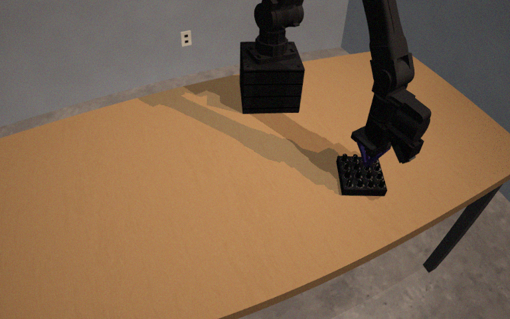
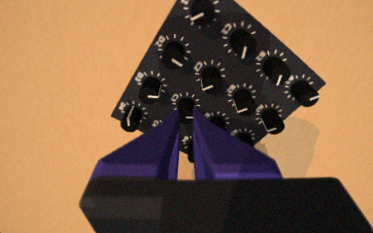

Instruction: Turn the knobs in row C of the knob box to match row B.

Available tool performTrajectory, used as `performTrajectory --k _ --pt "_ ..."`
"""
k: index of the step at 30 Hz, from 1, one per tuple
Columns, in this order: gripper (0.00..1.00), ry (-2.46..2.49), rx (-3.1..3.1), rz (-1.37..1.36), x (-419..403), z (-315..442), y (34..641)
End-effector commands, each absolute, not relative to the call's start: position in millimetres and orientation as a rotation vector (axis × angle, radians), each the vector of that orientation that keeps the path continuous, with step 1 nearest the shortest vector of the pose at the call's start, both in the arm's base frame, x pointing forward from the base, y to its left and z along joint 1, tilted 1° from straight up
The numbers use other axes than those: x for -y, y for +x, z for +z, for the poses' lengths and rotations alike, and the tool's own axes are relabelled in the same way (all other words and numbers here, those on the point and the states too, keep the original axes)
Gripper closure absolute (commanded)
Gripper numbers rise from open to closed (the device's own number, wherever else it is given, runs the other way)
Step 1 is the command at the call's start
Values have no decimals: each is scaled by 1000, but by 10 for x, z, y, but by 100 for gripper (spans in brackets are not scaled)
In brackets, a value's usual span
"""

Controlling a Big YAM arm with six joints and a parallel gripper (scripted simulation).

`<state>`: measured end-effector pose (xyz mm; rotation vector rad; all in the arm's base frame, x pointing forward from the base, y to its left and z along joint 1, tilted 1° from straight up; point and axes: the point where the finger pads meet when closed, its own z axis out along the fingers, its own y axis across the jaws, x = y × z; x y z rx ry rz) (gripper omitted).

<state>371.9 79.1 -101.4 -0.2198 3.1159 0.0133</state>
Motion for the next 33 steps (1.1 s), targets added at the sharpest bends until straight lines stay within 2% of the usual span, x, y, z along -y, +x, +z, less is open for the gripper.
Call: performTrajectory --k 1,20,33 --pt "93 24 -3105 -9 -748 -1037 3829" --pt "93 555 -3055 -1 -730 -1038 3831" --pt "93 734 -3018 4 -730 -1038 3830"
